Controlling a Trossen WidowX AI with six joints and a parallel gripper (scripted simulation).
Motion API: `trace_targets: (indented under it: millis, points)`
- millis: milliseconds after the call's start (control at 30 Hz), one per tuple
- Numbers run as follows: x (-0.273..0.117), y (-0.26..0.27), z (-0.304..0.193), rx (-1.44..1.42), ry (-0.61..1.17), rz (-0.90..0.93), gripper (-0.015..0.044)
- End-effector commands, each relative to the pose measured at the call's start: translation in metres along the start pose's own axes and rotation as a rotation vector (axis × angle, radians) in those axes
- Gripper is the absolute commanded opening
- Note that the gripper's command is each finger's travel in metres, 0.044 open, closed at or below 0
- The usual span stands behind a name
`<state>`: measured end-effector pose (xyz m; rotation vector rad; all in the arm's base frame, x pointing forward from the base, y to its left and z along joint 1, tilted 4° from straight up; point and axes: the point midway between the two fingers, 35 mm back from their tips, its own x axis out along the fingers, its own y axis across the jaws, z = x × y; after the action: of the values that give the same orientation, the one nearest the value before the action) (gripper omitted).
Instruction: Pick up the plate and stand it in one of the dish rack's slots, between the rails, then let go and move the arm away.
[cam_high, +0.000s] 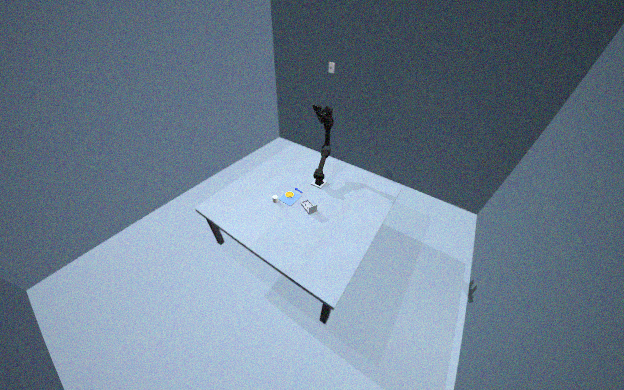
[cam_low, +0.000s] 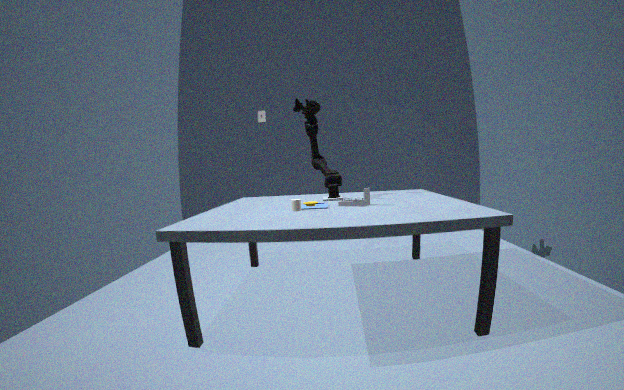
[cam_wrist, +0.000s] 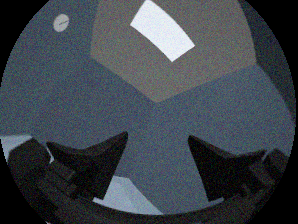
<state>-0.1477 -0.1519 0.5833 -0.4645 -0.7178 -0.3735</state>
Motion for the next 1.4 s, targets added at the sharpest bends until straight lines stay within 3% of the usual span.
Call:
trace_targets:
  millis: [0,300,633,1367]
  points:
    - [0.001,0.002,0.000,-0.002,0.002,0.003,0.0400]
    - [0.060,0.086,-0.006,-0.092,0.131,0.159,0.0400]
    - [0.109,0.175,-0.046,-0.233,0.299,0.317,0.0400]
    - [0.145,0.328,-0.192,-0.290,0.754,0.636,0.0400]
